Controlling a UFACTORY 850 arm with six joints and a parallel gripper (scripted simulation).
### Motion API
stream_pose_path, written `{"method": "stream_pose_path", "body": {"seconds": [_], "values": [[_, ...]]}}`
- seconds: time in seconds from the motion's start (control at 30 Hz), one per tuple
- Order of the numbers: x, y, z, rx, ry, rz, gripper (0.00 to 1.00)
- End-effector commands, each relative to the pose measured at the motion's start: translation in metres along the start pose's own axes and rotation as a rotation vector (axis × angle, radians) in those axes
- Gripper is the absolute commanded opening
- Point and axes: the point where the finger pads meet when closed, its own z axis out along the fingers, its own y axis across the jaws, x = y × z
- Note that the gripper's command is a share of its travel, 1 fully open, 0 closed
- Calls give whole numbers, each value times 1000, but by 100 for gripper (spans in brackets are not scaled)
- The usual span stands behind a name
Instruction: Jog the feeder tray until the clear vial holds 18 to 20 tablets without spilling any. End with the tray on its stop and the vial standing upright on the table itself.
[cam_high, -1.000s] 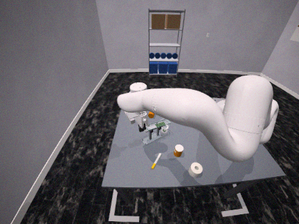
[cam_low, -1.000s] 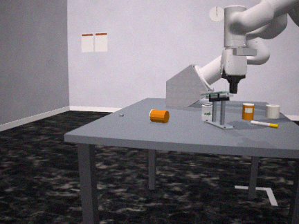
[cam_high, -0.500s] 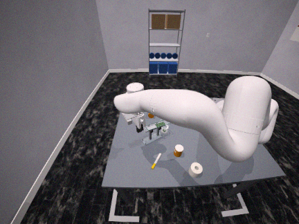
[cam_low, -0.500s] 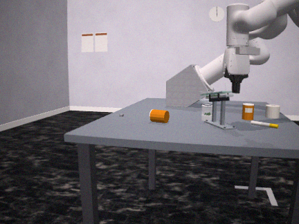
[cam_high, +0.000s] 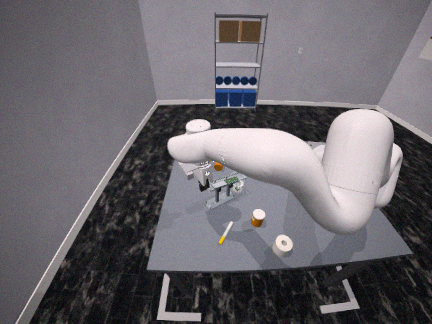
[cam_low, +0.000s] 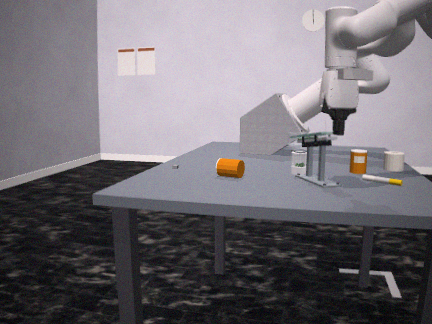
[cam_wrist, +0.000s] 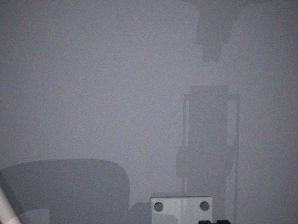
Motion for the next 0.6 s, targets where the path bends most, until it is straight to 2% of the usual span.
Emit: {"method": "stream_pose_path", "body": {"seconds": [0.0,0.47,0.57], "values": [[-10,0,1,-1,1,-1,0],[-17,0,2,-1,1,-1,0],[-2,0,0,-1,1,-1,0]]}}
